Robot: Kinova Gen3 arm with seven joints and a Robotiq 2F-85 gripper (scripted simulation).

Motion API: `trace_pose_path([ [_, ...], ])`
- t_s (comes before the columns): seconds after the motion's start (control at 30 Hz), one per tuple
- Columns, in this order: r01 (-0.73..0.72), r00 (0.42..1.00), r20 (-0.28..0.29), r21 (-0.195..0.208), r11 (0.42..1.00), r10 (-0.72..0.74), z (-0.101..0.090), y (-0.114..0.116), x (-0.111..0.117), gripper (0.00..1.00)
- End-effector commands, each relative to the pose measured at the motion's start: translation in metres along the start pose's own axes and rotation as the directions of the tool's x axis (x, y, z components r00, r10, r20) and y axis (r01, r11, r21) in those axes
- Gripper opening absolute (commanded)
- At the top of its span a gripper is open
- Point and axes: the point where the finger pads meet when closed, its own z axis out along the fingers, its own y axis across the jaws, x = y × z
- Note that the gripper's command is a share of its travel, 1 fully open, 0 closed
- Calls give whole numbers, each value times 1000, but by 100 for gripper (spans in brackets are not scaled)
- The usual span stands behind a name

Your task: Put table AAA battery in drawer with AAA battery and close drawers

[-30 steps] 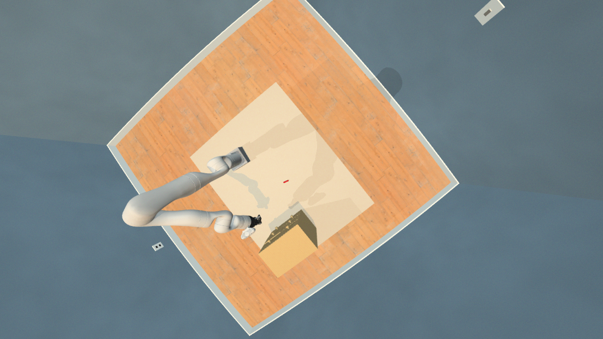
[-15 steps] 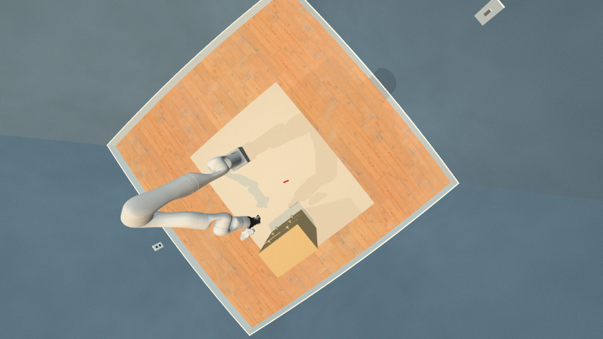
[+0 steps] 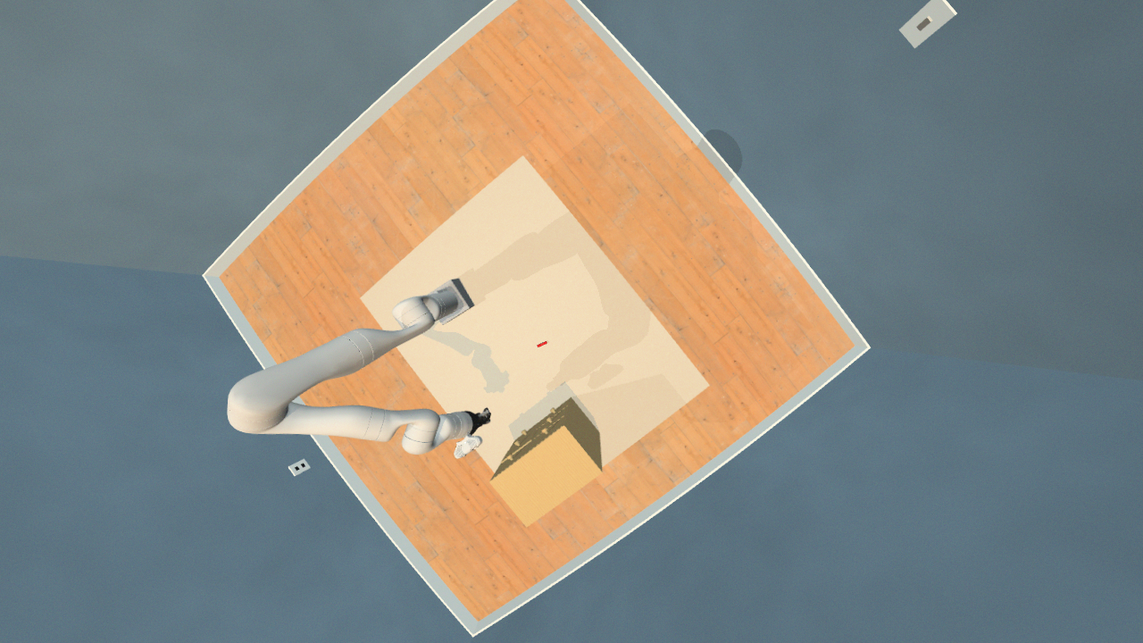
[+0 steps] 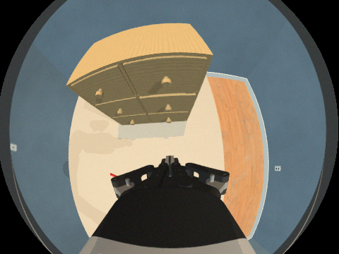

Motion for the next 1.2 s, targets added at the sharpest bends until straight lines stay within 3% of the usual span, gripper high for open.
trace_pose_path([
  [0.0, -7, 1000, 13, 3, 1000, 7, -4, 2, 0, 0],
  [0.53, -8, 994, 113, 1, 1000, 8, -24, 3, -8, 0],
  [1.17, -8, 981, 193, 0, 1000, 8, -39, 3, -14, 0],
])
